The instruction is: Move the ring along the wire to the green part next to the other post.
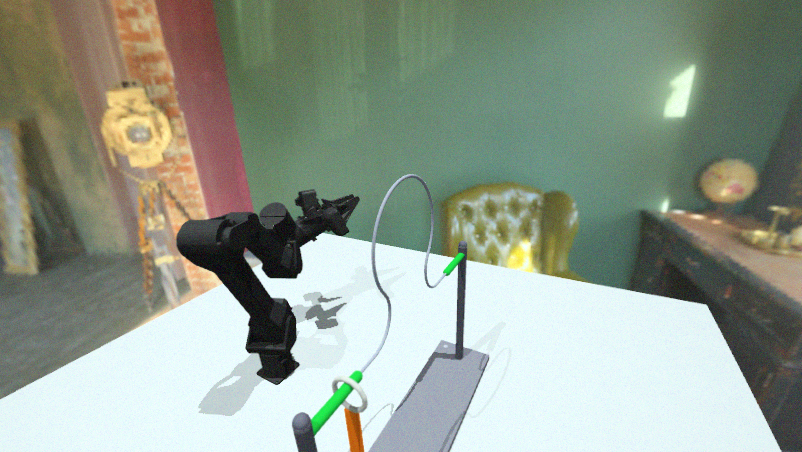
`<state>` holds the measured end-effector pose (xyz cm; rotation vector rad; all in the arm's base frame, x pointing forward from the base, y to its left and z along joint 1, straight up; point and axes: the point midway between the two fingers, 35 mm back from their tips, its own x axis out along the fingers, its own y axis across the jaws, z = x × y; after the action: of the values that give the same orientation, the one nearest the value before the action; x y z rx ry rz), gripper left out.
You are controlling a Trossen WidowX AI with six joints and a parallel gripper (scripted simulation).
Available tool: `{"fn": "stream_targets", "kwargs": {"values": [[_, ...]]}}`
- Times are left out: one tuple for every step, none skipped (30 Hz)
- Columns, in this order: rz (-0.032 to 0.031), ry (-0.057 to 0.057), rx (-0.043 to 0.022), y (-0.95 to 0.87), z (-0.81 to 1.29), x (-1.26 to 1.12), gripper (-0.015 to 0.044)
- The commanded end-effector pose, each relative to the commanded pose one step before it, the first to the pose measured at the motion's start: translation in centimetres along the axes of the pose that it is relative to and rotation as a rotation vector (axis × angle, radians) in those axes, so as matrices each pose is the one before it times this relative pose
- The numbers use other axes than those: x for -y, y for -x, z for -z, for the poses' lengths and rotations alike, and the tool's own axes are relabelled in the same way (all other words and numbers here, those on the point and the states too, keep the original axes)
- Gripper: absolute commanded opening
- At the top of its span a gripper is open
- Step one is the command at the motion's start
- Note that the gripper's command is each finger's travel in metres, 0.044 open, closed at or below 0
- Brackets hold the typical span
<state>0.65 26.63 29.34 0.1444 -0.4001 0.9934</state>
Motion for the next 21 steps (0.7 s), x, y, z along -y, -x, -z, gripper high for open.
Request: {"fn": "stream_targets", "kwargs": {"values": [[0.02913, 0.0725, 0.00339, -1.221, 1.406, 1.549, 0.016], [0.00782, 0.0154, 0.00104, -0.305, 0.286, 0.377, 0.016], [0.00768, 0.0153, 0.00056, -0.298, 0.295, 0.381, 0.016], [0.00754, 0.0152, 0.0001, -0.292, 0.305, 0.385, 0.016], [0.0074, 0.0151, -0.00037, -0.285, 0.314, 0.389, 0.016], [0.00727, 0.015, -0.00083, -0.278, 0.324, 0.392, 0.016], [0.00715, 0.0149, -0.00131, -0.271, 0.333, 0.396, 0.016], [0.00703, 0.0147, -0.00176, -0.264, 0.342, 0.4, 0.016], [0.0069, 0.0146, -0.0022, -0.257, 0.351, 0.403, 0.016], [0.00678, 0.0145, -0.00264, -0.249, 0.359, 0.407, 0.016], [0.00666, 0.0143, -0.00308, -0.242, 0.368, 0.41, 0.016], [0.00655, 0.0141, -0.00351, -0.234, 0.376, 0.414, 0.016], [0.00644, 0.0139, -0.00393, -0.226, 0.384, 0.417, 0.016], [0.00633, 0.0137, -0.00435, -0.218, 0.392, 0.42, 0.016], [0.00623, 0.0135, -0.00476, -0.21, 0.399, 0.423, 0.016], [0.00614, 0.0133, -0.00517, -0.202, 0.407, 0.427, 0.016], [0.00605, 0.013, -0.00557, -0.194, 0.414, 0.43, 0.016], [0.00596, 0.0128, -0.00596, -0.186, 0.421, 0.433, 0.016], [0.00588, 0.0125, -0.00634, -0.177, 0.428, 0.435, 0.016], [0.0058, 0.0123, -0.00672, -0.169, 0.434, 0.438, 0.016], [0.00572, 0.012, -0.00708, -0.16, 0.44, 0.441, 0.016]]}}
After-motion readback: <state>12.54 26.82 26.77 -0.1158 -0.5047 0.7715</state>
